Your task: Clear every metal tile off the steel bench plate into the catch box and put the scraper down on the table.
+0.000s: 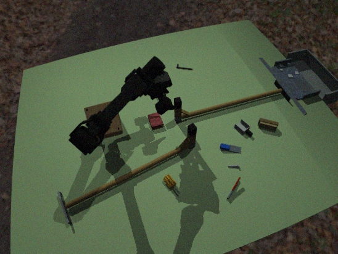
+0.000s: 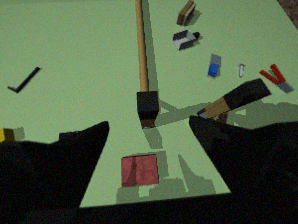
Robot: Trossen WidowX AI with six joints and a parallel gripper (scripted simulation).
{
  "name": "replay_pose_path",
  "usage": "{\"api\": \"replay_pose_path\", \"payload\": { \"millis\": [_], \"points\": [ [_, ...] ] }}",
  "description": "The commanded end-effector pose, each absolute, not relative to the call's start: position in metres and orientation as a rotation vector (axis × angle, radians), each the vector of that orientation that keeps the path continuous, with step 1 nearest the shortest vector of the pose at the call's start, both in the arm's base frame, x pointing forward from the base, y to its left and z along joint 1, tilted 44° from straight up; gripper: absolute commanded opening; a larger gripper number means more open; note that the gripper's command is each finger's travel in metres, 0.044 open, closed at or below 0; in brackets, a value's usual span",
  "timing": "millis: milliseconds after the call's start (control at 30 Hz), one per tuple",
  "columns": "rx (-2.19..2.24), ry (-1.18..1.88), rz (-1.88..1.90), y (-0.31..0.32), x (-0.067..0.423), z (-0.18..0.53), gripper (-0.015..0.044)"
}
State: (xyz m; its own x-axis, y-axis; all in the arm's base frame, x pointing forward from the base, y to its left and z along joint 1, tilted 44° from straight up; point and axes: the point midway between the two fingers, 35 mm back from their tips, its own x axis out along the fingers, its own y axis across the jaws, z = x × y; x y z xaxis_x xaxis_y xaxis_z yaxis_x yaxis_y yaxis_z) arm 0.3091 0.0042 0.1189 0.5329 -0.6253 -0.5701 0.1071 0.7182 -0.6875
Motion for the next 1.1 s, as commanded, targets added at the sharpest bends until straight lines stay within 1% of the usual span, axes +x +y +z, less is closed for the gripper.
{"api": "replay_pose_path", "payload": {
  "millis": [0, 1067],
  "points": [
    [-0.641, 0.913, -0.471, 0.002, 0.311, 0.115, 0.0440],
    [-0.638, 0.914, -0.471, -0.030, 0.341, 0.086, 0.0440]
  ]
}}
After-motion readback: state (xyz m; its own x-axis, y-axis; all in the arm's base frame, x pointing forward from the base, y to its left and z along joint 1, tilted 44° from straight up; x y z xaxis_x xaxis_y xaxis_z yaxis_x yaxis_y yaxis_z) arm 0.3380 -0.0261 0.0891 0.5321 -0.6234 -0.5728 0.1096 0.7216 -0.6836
